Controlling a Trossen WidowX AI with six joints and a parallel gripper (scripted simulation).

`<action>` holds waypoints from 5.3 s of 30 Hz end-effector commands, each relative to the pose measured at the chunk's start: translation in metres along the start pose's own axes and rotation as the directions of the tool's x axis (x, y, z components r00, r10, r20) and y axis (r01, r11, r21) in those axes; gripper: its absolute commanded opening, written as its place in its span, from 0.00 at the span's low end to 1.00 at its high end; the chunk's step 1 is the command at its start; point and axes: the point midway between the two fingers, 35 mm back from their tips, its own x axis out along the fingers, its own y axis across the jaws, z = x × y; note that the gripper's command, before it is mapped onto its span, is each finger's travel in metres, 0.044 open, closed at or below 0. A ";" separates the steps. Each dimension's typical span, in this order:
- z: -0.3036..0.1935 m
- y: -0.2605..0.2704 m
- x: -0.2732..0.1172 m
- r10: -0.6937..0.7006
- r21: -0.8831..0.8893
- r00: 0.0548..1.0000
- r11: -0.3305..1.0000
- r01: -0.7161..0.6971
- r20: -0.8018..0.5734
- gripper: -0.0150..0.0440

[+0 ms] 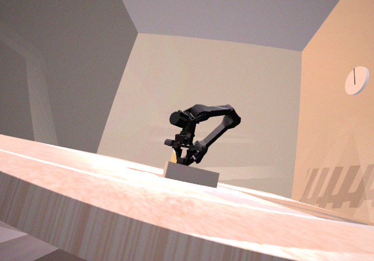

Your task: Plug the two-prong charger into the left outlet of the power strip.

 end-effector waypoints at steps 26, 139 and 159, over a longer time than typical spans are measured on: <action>-0.008 0.035 0.034 -0.029 -0.562 1.000 0.827 0.031 0.012 0.25; 0.035 0.079 0.035 -0.029 -0.639 0.999 0.768 0.032 0.015 0.25; 0.040 0.083 0.034 -0.029 -0.640 0.999 0.768 0.032 0.015 0.25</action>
